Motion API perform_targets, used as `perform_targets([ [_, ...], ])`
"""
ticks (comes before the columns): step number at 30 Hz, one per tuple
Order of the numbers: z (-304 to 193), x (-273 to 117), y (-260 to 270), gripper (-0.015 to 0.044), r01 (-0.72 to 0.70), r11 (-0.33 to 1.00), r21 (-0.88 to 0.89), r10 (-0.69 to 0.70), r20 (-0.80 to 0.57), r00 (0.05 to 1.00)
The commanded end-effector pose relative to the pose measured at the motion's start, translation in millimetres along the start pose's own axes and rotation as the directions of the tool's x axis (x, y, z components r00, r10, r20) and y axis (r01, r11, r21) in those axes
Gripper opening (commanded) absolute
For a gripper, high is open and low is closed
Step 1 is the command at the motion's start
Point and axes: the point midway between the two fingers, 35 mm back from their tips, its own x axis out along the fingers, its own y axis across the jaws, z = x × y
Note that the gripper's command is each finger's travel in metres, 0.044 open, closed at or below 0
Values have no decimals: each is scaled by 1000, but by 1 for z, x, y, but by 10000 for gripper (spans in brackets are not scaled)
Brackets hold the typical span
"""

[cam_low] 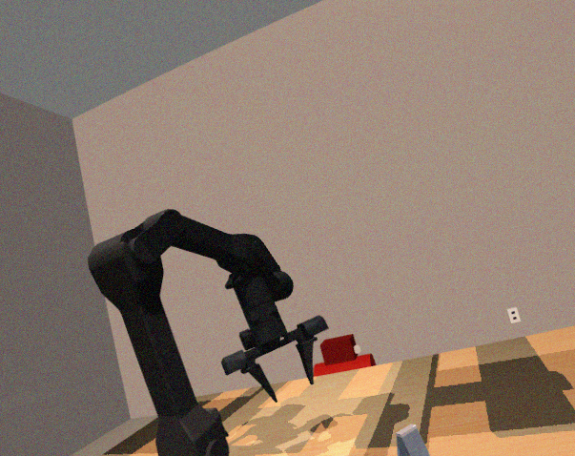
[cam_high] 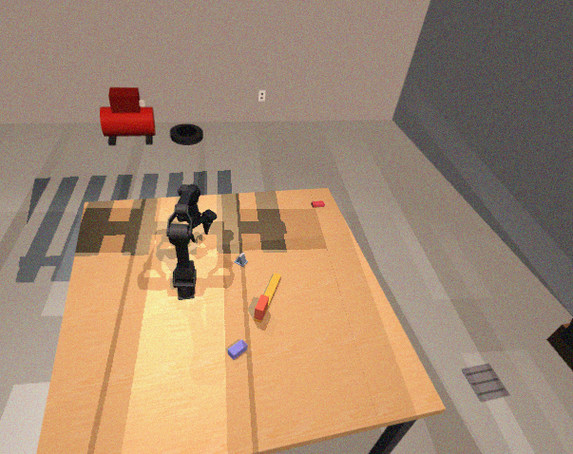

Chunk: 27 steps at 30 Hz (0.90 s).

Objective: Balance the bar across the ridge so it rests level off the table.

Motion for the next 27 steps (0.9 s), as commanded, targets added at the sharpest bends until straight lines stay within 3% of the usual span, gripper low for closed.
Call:
perform_targets([
  [1, -7, 0, -10, 315, -13, 999, 45, 13, 5, 1000],
  [27, -75, 6, -70, 315, -61, 949, 309, 63, 5, 998],
])
